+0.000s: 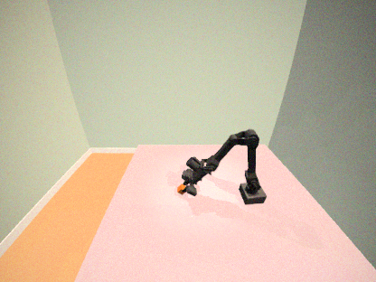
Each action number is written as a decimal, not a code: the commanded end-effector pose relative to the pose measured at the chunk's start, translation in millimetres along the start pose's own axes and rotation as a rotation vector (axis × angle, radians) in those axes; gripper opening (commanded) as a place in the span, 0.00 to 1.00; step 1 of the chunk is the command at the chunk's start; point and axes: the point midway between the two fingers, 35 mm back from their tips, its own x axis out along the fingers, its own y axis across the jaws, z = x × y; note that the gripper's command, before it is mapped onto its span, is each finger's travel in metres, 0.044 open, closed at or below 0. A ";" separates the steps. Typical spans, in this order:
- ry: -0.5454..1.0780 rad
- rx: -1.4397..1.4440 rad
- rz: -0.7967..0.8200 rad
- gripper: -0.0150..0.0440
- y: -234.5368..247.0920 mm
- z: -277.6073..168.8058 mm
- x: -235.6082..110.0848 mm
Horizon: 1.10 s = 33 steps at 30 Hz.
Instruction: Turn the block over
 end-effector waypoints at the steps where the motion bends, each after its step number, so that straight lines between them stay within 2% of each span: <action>1: -0.035 0.009 0.005 0.25 0.7 -8.4 6.8; 11: -0.187 0.009 0.005 0.25 0.8 -15.4 12.8; 22: -0.350 0.002 0.006 0.25 3.0 -23.2 3.9; 33: -0.383 0.002 0.006 0.25 3.2 -22.5 0.8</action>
